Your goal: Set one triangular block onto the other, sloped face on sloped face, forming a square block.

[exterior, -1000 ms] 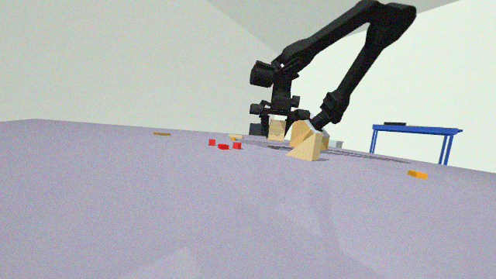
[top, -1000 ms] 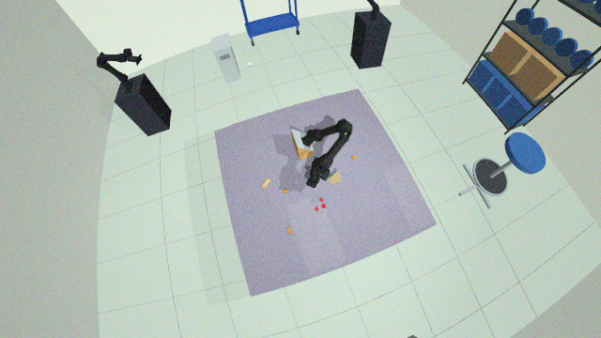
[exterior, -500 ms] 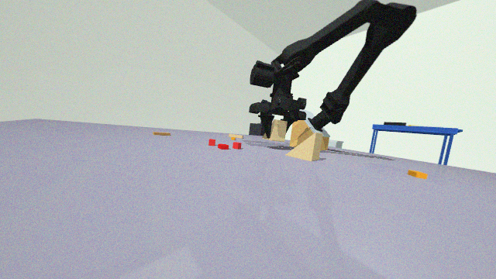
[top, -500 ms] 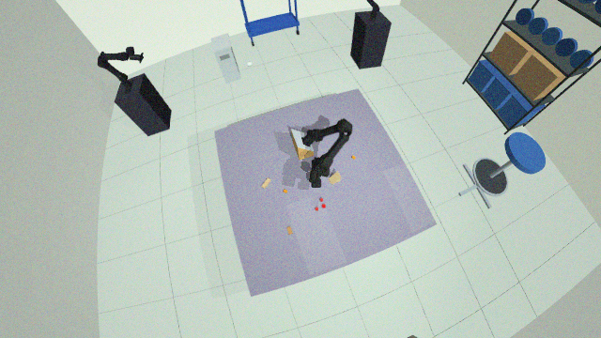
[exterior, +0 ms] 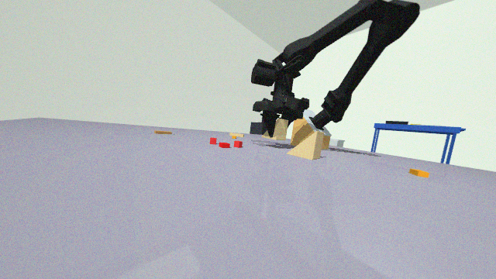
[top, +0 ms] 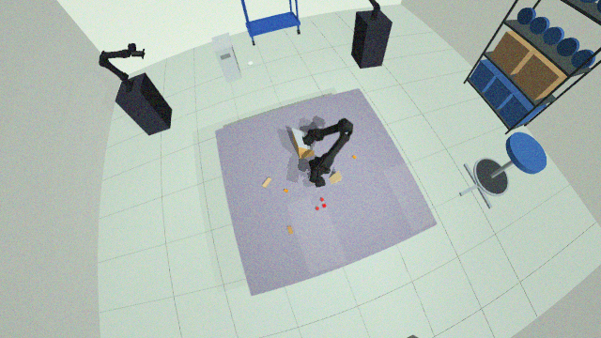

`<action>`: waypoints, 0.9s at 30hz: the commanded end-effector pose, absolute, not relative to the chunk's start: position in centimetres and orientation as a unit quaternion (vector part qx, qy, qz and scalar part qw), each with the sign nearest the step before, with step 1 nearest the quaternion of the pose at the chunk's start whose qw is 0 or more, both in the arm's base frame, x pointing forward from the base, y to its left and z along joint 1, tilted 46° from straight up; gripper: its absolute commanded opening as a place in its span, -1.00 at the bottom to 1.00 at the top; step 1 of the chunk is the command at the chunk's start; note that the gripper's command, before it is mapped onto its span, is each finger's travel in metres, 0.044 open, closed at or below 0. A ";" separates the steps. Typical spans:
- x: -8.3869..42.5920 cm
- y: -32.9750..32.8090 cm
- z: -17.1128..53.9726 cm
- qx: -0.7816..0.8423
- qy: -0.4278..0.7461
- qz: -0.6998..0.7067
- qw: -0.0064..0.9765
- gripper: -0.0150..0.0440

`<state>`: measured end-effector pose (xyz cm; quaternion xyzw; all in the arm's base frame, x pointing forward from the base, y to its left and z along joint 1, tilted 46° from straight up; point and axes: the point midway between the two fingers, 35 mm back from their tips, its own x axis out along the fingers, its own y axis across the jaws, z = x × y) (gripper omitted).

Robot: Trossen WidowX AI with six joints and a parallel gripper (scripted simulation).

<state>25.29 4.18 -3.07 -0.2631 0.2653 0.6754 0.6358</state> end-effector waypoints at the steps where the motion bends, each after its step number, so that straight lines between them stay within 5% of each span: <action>1: 25.2 4.4 -3.2 -0.265 0.262 0.677 0.635 -0.49; 24: 25.1 6.1 -5.0 -0.262 0.266 0.674 0.637 -0.49; 27: 25.2 6.0 -4.9 -0.266 0.266 0.674 0.636 -0.22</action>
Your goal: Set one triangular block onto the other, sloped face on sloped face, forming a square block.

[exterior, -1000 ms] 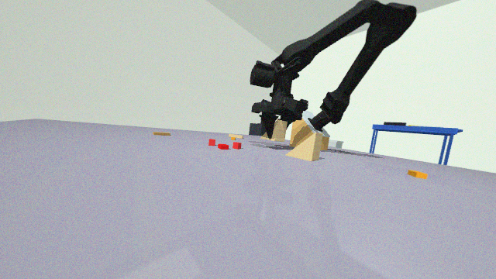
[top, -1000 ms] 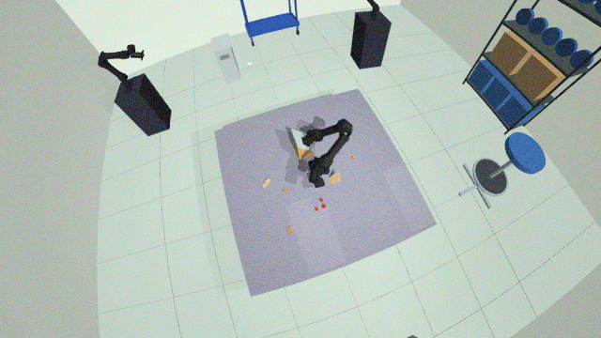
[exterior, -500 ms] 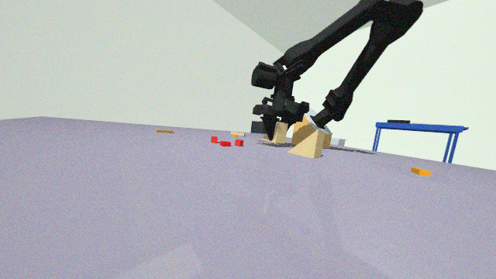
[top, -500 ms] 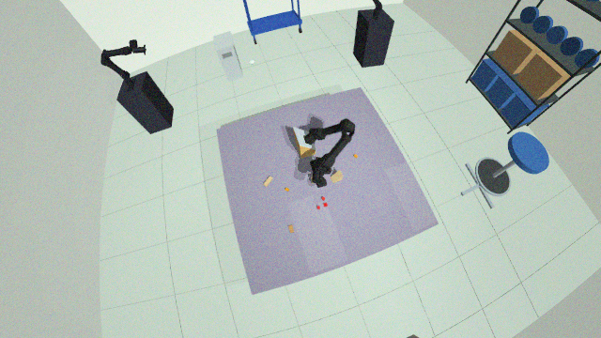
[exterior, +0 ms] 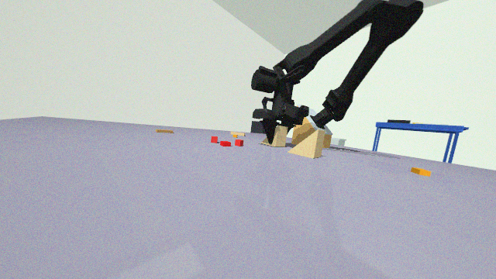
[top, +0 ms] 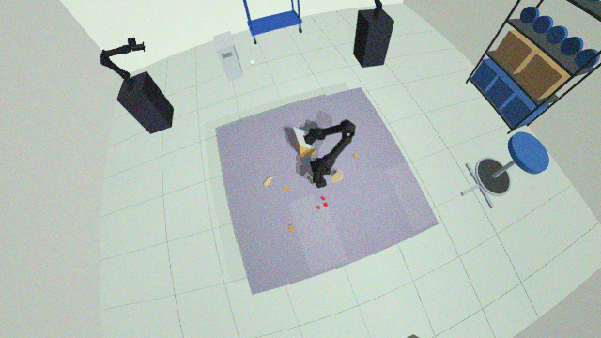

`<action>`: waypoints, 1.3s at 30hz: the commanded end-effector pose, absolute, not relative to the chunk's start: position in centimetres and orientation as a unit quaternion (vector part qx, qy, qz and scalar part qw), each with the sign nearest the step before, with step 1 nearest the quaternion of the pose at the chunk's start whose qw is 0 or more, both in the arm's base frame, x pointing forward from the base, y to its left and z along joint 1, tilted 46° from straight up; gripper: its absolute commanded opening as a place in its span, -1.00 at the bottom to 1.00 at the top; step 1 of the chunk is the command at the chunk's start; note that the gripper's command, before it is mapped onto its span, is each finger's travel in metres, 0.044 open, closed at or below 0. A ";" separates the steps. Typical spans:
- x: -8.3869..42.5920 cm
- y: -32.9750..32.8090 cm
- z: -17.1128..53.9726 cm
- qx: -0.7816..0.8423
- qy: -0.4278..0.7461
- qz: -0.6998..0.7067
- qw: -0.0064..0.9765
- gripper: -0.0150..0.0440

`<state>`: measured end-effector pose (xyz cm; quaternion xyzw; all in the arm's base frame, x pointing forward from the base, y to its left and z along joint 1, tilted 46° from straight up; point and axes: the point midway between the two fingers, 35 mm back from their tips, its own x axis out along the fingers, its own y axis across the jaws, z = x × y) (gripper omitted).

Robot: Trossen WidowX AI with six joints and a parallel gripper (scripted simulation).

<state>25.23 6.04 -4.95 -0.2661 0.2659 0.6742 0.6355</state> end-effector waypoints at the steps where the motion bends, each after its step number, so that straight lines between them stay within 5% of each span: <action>1: 25.2 6.0 -4.9 -0.266 0.266 0.674 0.636 -0.14; 14: 25.2 6.0 -4.9 -0.266 0.266 0.674 0.636 1.00; 39: 25.8 2.0 -0.8 -0.234 0.317 0.651 0.648 1.00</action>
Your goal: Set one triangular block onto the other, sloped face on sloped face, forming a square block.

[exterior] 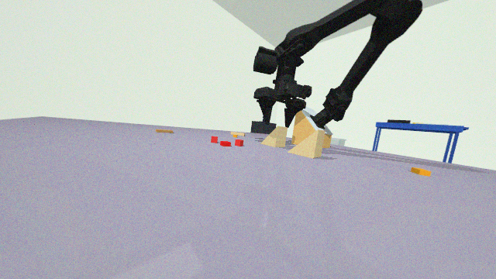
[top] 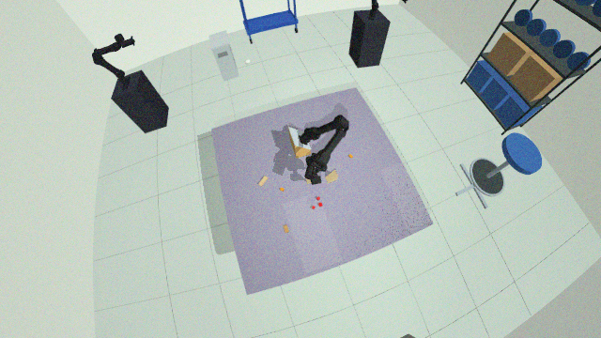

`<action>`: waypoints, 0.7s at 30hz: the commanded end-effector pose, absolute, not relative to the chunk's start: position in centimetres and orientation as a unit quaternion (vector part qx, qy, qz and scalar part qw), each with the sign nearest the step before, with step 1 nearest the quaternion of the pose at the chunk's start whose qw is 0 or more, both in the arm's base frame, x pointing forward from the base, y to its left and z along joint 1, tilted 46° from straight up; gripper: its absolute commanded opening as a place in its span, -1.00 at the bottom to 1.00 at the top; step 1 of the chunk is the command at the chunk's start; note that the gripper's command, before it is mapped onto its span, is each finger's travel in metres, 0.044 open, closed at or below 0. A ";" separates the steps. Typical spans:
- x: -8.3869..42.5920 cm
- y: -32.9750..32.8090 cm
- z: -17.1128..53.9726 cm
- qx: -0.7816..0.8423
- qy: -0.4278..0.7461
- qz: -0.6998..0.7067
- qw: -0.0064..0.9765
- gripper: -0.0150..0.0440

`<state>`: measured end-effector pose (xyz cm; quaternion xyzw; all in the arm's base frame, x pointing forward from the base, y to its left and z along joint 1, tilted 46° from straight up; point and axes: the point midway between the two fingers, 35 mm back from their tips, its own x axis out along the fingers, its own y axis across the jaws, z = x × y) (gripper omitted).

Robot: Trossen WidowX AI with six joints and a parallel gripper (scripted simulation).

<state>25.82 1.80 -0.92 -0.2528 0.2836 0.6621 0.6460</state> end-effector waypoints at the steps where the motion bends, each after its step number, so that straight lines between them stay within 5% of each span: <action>1: 25.8 2.1 -0.7 -0.212 0.351 0.638 0.652 1.00; 12: 25.6 3.6 0.8 0.019 0.654 0.370 0.660 1.00; 21: 25.6 4.7 2.3 0.188 0.749 0.062 0.632 1.00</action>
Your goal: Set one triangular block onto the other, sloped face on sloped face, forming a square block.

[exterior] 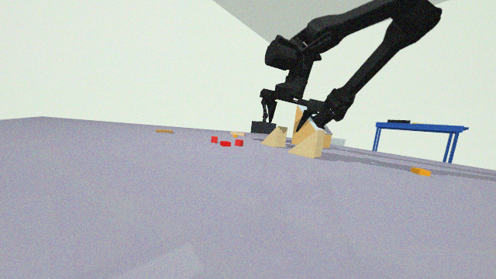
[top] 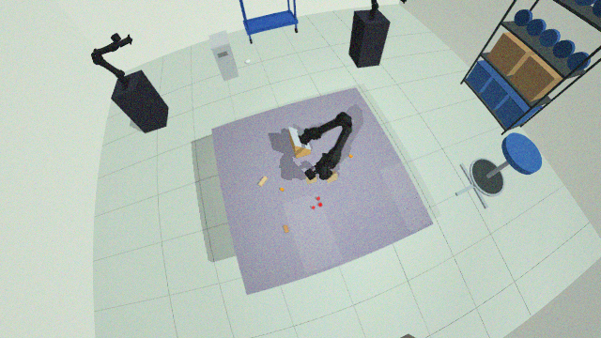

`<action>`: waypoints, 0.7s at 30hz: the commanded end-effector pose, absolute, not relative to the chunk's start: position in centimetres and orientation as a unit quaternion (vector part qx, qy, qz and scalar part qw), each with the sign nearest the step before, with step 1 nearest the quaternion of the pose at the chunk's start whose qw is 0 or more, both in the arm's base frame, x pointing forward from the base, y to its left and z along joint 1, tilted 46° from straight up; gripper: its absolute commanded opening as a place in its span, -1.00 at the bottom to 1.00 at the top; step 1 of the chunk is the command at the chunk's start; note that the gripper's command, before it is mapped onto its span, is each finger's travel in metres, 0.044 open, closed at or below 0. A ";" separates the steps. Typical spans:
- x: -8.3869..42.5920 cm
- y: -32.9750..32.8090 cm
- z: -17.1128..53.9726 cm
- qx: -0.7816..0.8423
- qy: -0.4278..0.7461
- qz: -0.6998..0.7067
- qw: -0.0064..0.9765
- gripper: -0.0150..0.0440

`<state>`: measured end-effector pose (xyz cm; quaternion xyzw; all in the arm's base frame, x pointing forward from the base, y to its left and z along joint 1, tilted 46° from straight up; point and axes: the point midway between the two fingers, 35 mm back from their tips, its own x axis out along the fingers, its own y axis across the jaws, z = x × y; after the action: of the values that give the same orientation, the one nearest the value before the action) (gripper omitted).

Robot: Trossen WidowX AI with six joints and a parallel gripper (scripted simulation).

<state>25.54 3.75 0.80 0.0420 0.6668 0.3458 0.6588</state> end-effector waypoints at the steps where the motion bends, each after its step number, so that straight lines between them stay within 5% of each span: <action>1: 25.6 4.8 2.4 0.201 0.750 0.038 0.629 1.00; 21: 25.5 6.3 5.4 0.465 0.595 -0.408 0.513 1.00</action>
<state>25.37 5.42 3.31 0.3133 0.7286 -0.1542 0.5892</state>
